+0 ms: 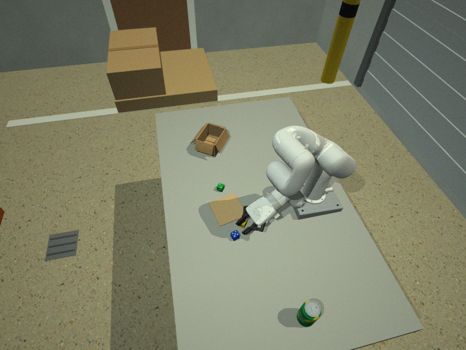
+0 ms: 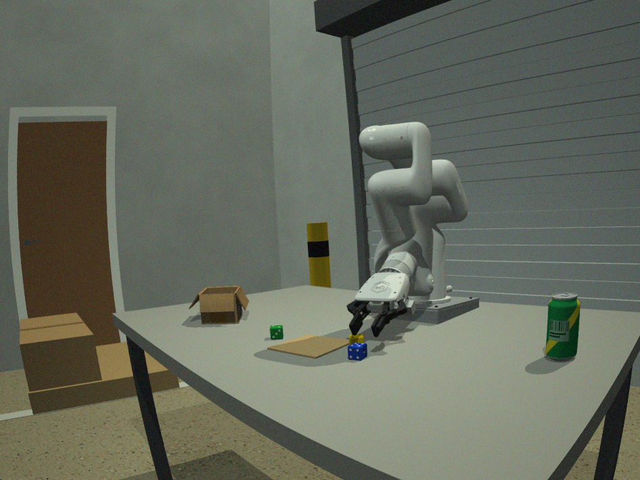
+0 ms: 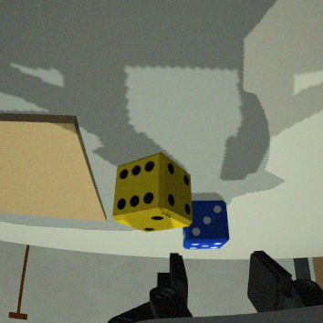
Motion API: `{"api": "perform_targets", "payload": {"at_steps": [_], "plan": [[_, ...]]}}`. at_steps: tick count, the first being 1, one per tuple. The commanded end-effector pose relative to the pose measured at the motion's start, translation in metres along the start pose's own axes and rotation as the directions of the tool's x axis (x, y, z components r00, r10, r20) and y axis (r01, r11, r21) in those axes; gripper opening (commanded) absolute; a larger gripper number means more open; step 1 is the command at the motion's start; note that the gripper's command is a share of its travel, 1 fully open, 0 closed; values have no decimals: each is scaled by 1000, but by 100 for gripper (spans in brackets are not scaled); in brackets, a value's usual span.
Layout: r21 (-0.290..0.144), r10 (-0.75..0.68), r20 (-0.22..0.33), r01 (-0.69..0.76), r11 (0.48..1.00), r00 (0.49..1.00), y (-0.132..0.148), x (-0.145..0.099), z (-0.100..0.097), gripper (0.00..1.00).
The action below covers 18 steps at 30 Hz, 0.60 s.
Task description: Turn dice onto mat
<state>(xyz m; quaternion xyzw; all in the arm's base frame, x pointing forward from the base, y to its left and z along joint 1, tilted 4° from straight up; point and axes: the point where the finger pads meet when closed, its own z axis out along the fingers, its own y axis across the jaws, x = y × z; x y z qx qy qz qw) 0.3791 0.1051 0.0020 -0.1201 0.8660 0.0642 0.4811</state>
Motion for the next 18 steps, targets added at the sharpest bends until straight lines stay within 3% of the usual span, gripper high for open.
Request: {"api": "perform_targets", "payload": {"at_steps": [1, 8, 18], "plan": [[0, 0, 1, 0, 1000, 1000, 0, -18, -9, 47], [0, 0, 1, 0, 1000, 1000, 0, -40, -21, 47], [-1, 0, -1, 0, 1000, 1000, 0, -43, -22, 47]]}}
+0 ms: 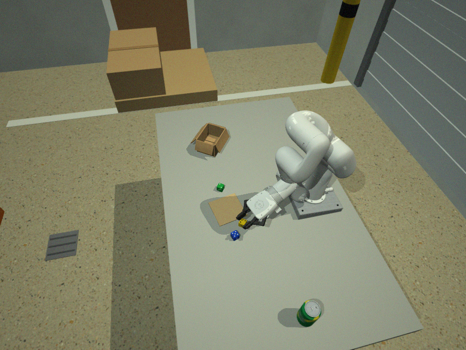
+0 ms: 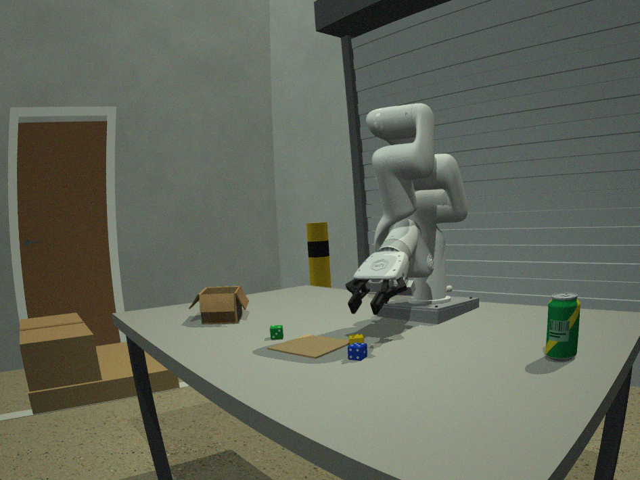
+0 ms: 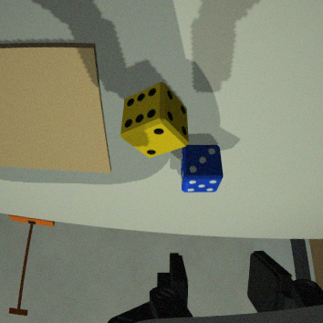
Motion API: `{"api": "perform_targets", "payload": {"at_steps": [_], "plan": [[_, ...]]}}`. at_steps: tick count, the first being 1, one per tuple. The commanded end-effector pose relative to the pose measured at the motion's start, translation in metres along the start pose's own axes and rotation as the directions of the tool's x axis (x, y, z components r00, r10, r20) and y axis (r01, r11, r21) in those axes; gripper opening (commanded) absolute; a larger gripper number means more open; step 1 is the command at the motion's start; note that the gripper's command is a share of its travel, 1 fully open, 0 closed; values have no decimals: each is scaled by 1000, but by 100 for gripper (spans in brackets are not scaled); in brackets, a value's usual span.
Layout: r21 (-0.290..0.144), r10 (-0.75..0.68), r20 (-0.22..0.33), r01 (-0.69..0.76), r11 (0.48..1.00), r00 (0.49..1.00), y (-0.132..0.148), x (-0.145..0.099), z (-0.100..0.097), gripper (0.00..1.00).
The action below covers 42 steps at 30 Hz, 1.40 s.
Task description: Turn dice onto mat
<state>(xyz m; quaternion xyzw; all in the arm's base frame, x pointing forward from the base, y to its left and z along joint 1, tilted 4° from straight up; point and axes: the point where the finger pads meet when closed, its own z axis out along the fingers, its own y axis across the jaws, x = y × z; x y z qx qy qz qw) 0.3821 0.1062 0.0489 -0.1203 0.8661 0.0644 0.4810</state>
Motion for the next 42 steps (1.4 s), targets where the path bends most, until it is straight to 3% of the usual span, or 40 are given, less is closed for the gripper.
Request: {"api": "perform_targets", "payload": {"at_steps": [1, 9, 14, 21, 23, 26, 29, 38, 40, 42], "plan": [[0, 0, -3, 0, 1000, 1000, 0, -1, 0, 47], [0, 0, -54, 0, 1000, 999, 0, -3, 3, 47], [-1, 0, -151, 0, 1000, 989, 0, -6, 4, 47], [-2, 0, -334, -1, 1000, 943, 0, -14, 11, 47], [-2, 0, -370, -1, 1000, 929, 0, -16, 11, 47], [-2, 0, -376, -1, 1000, 927, 0, -17, 11, 47], [-2, 0, -467, -1, 1000, 884, 0, -21, 15, 47], [-2, 1, -612, -2, 1000, 791, 0, -30, 19, 47], [-2, 1, -665, -3, 1000, 747, 0, -33, 21, 47], [-2, 1, -675, -3, 1000, 738, 0, -34, 22, 47]]}}
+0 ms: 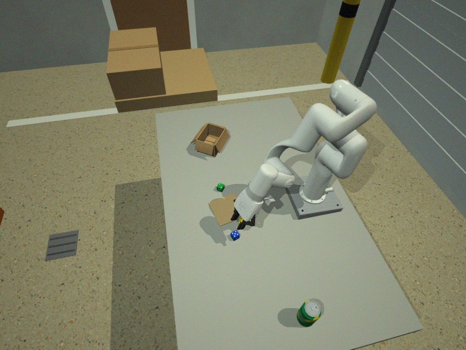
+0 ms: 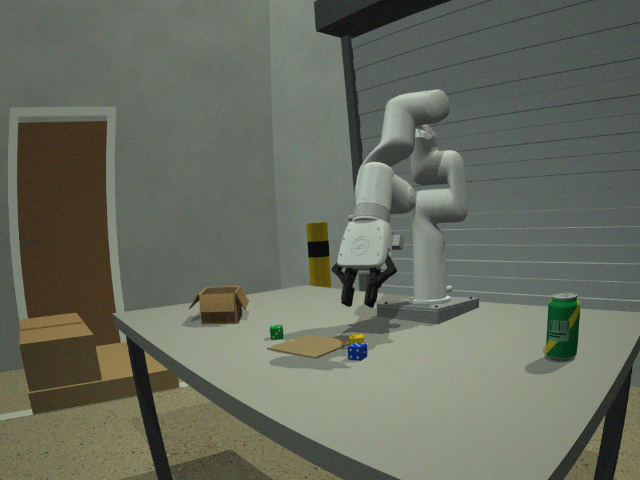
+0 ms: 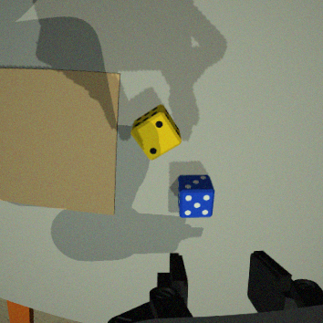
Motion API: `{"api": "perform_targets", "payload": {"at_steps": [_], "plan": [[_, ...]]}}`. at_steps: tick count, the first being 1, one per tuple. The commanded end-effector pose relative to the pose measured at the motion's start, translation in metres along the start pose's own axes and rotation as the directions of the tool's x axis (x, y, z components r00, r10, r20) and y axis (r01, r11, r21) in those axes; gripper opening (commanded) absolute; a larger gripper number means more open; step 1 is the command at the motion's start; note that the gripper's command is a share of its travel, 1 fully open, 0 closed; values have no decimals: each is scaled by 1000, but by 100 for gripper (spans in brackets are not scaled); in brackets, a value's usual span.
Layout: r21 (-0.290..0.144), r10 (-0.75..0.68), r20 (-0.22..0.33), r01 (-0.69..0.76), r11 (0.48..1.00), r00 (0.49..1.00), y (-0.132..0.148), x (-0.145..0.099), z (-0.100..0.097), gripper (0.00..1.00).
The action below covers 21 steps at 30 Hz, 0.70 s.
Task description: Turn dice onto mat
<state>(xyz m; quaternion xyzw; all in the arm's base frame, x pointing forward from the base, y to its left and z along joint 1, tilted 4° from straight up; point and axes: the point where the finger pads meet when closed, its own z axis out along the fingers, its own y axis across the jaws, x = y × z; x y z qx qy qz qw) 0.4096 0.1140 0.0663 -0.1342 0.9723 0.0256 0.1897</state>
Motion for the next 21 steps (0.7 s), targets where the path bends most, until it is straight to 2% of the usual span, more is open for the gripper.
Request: {"api": "perform_targets", "payload": {"at_steps": [1, 4, 6, 11, 15, 21], "plan": [[0, 0, -112, 0, 1000, 994, 0, -7, 3, 47], [-1, 1, -224, -1, 1000, 974, 0, -13, 2, 47], [-1, 1, -258, -1, 1000, 966, 0, -15, 2, 47], [-1, 1, -381, -2, 1000, 925, 0, -22, 2, 47], [0, 2, -426, -2, 1000, 904, 0, -24, 1, 47], [0, 2, -437, -2, 1000, 899, 0, -25, 1, 47]]}}
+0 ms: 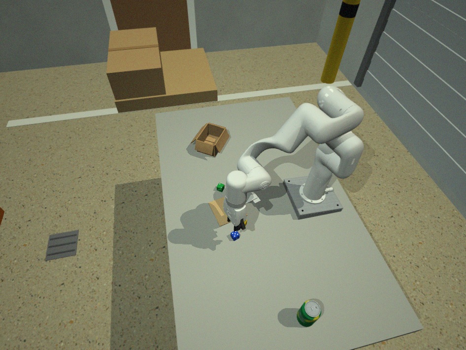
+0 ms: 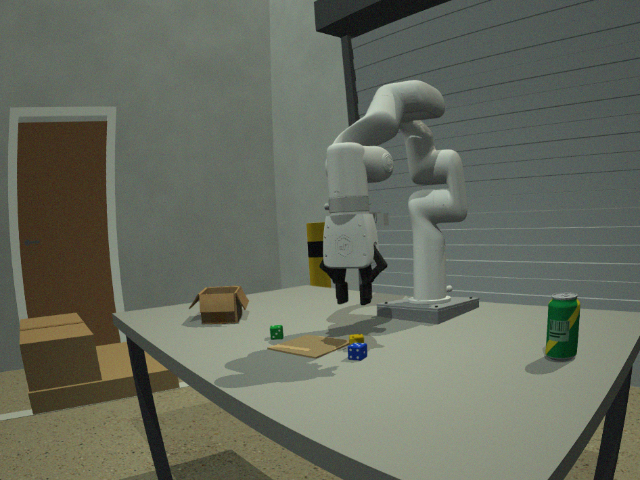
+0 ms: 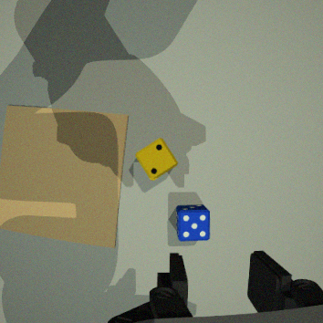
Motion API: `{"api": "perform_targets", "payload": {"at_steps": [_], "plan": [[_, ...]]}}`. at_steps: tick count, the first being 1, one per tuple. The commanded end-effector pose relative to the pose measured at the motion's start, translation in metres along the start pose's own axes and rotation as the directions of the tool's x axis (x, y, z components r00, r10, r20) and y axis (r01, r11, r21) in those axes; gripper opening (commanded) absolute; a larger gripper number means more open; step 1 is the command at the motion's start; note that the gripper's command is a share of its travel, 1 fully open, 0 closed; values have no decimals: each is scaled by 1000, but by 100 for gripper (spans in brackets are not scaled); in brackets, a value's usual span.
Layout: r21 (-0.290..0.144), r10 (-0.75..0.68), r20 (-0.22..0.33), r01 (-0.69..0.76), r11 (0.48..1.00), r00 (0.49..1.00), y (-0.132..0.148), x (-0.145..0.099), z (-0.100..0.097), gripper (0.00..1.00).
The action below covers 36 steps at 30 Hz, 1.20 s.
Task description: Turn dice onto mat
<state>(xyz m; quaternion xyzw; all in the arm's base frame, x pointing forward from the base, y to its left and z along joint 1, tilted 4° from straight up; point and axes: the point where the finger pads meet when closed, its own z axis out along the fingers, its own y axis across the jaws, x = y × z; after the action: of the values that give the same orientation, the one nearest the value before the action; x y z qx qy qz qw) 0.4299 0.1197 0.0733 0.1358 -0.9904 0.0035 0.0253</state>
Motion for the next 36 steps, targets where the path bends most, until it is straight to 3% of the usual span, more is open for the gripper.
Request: {"api": "perform_targets", "payload": {"at_steps": [1, 2, 14, 21, 22, 36], "plan": [[0, 0, -16, 0, 1000, 1000, 0, -2, -2, 47], [0, 0, -16, 0, 1000, 1000, 0, -2, -2, 100], [0, 0, -16, 0, 1000, 1000, 0, -2, 1, 100], [0, 4, -17, -4, 1000, 1000, 1, 10, 26, 100], [0, 4, -17, -4, 1000, 1000, 1, 10, 26, 47], [0, 4, -17, -4, 1000, 1000, 1, 10, 26, 47]]}}
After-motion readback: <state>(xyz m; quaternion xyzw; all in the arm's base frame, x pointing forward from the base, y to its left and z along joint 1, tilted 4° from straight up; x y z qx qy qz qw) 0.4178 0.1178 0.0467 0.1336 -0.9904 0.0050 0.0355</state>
